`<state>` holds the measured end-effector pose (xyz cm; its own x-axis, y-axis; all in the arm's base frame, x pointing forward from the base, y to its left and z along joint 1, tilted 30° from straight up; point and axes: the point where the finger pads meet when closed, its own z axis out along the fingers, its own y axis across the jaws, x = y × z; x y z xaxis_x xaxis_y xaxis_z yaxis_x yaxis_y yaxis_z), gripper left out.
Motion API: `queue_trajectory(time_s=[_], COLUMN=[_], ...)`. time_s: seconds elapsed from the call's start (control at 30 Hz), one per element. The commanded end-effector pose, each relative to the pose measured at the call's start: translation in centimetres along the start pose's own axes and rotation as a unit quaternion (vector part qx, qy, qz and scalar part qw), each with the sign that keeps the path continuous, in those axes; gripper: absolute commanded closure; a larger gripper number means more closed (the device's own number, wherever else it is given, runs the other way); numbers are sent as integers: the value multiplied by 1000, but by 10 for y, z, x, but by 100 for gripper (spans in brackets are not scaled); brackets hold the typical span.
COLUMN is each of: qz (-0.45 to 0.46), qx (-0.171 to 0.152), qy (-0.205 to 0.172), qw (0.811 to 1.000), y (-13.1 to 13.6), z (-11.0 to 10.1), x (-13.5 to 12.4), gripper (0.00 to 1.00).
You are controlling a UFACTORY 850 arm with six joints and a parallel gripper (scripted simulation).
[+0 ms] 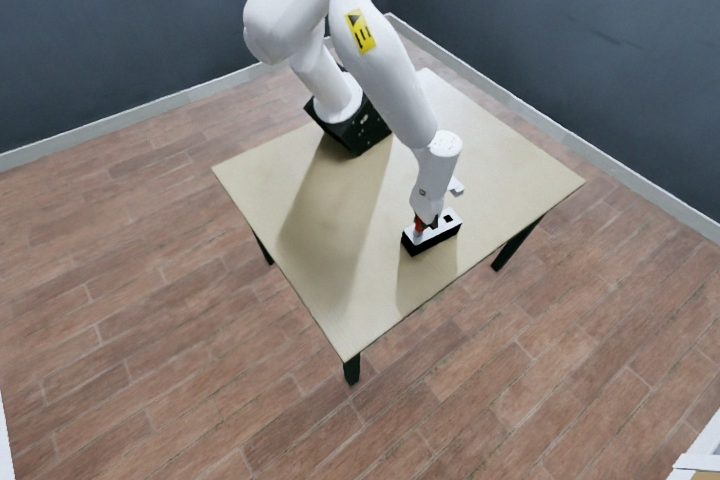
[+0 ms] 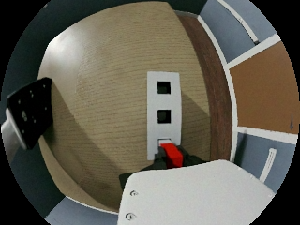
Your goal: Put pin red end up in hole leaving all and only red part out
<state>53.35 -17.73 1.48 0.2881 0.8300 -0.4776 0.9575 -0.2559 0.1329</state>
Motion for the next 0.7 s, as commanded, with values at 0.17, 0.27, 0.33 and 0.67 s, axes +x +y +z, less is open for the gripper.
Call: queue_trajectory(time_s=[0.17,0.27,0.33,0.67], qz=[0,0,0,0], qx=[-1,-1,-1,-1], qy=[0,0,0,0], qw=[1000,1000,1000,1000], y=[1,1,1,2], z=[-11,-11,-11,-25], x=[0,0,0,0], gripper=[100,100,100,100])
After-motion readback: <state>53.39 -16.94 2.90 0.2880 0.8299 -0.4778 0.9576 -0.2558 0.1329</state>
